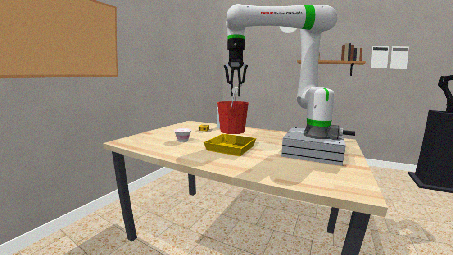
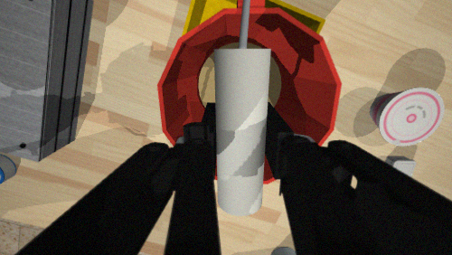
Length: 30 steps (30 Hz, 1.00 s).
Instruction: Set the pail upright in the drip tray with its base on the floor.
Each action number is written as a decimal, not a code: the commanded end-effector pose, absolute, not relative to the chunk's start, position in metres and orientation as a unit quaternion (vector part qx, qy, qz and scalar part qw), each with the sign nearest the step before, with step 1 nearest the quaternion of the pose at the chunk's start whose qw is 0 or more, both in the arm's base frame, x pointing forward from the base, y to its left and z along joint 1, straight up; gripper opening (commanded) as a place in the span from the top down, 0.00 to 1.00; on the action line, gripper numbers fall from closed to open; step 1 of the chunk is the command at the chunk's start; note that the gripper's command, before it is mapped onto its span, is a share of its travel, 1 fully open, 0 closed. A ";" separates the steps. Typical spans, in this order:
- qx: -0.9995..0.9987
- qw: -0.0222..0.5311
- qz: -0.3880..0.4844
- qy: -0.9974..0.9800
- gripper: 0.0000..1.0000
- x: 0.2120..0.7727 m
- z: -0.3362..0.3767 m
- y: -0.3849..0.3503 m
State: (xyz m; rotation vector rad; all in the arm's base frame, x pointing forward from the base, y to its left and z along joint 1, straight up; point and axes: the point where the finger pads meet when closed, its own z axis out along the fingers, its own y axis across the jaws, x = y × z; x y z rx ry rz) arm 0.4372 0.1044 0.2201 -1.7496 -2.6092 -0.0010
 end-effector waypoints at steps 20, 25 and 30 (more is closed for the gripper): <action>-0.557 -0.001 -0.001 -0.831 0.90 0.432 0.221 0.129; -0.557 -0.001 -0.001 -0.831 0.90 0.431 0.221 0.132; -0.557 -0.001 -0.001 -0.831 0.90 0.431 0.221 0.134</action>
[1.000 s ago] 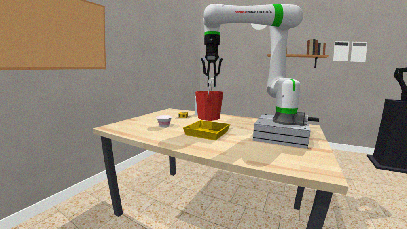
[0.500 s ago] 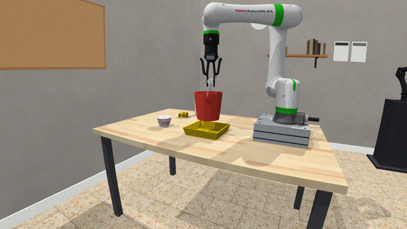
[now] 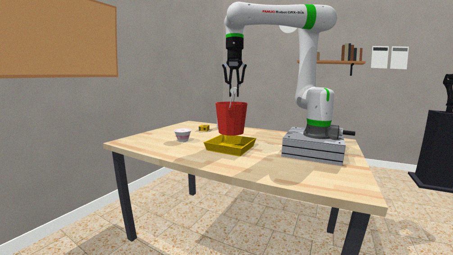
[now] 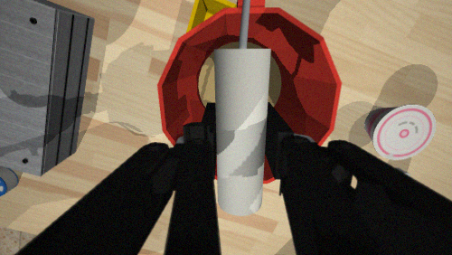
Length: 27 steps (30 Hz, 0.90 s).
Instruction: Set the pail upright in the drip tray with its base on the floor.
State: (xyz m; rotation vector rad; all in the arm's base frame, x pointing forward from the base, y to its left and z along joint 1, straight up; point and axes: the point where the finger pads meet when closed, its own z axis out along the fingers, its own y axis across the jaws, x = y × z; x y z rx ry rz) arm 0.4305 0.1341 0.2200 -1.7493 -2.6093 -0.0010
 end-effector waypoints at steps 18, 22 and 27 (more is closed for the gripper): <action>-0.557 -0.001 -0.001 -0.831 0.90 0.430 0.221 0.136; -0.557 -0.001 -0.001 -0.831 0.90 0.430 0.221 0.136; -0.557 -0.001 -0.001 -0.831 0.90 0.430 0.221 0.136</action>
